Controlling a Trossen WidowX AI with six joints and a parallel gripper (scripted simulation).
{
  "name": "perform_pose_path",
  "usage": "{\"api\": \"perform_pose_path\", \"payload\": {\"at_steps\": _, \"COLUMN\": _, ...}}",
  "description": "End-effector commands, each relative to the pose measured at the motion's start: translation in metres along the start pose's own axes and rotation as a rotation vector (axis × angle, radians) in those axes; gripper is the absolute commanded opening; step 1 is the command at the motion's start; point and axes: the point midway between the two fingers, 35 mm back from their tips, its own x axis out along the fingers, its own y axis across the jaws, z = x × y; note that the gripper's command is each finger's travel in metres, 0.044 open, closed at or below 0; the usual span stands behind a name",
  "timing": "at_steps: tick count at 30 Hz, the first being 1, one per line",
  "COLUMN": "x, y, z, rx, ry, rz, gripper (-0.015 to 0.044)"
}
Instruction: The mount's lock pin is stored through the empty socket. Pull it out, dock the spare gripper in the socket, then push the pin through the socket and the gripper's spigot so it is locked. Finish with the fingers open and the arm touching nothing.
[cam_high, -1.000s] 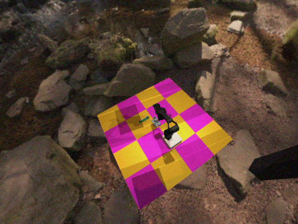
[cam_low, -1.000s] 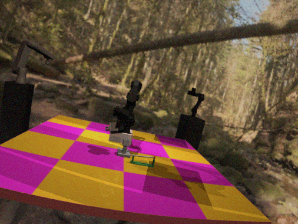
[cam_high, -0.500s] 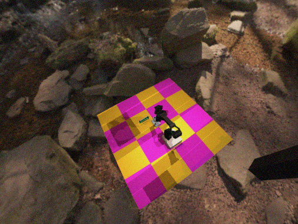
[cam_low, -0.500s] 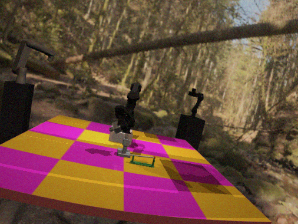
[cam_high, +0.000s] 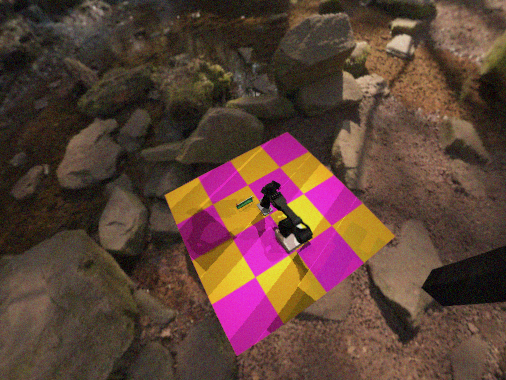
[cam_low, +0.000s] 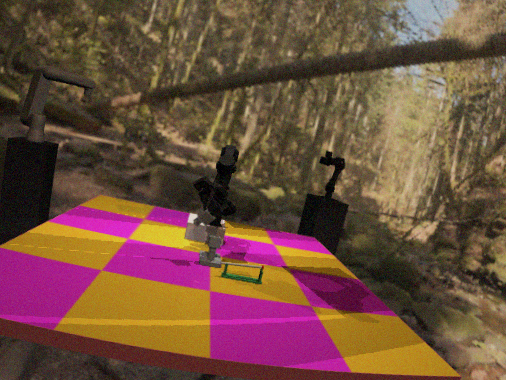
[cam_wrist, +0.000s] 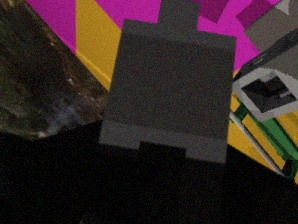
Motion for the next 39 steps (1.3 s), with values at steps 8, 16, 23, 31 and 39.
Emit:
{"api": "perform_pose_path", "payload": {"at_steps": 8, "x": -0.014, "y": -0.005, "z": -0.009, "rx": 0.256, "ry": 0.152, "rz": 0.019, "gripper": 0.0}}
{"api": "perform_pose_path", "payload": {"at_steps": 16, "x": -0.022, "y": -0.012, "z": -0.012, "rx": 0.436, "ry": 0.252, "rz": 0.003, "gripper": 0.0}}
{"api": "perform_pose_path", "payload": {"at_steps": 23, "x": -0.028, "y": -0.018, "z": -0.014, "rx": 0.59, "ry": 0.339, "rz": -0.026, "gripper": 0.0}}
{"api": "perform_pose_path", "payload": {"at_steps": 31, "x": -0.031, "y": -0.021, "z": -0.018, "rx": 0.672, "ry": 0.384, "rz": -0.058, "gripper": 0.0}}
{"api": "perform_pose_path", "payload": {"at_steps": 39, "x": -0.029, "y": -0.022, "z": -0.018, "rx": 0.674, "ry": 0.384, "rz": -0.059, "gripper": 0.0}}
